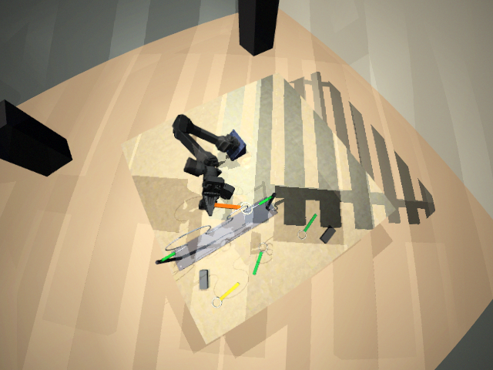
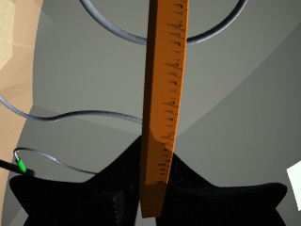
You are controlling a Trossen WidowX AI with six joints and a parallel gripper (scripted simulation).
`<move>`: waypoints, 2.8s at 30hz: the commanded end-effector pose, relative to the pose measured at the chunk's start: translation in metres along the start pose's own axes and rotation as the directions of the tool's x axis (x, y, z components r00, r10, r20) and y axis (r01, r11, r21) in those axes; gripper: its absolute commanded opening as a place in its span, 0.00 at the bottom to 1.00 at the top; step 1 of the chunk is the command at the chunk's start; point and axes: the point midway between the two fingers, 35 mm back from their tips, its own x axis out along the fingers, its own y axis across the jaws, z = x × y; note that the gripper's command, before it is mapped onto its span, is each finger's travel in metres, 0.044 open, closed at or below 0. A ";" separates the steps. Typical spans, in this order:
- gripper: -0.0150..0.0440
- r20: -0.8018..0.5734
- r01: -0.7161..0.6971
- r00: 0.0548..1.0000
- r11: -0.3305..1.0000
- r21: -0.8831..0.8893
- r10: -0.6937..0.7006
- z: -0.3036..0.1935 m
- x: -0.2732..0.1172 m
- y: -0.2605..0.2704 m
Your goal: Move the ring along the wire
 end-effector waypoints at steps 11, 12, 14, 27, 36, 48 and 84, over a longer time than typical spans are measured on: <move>0.00 -0.009 -0.011 1.000 1.000 0.027 0.012 -0.003 -0.001 0.018; 0.00 -0.011 -0.018 1.000 0.999 0.039 0.019 -0.003 -0.001 0.021; 0.00 -0.014 -0.034 0.999 0.997 0.069 0.035 -0.003 -0.002 0.027; 0.00 -0.023 -0.149 0.986 0.944 0.294 0.163 0.004 -0.012 0.069; 0.00 -0.006 -0.234 0.963 0.850 0.472 0.268 0.018 -0.023 0.100; 0.00 0.062 -0.319 0.923 0.664 0.677 0.380 0.045 -0.039 0.135; 0.00 0.364 -0.355 0.774 -0.120 0.927 0.518 0.164 -0.099 0.171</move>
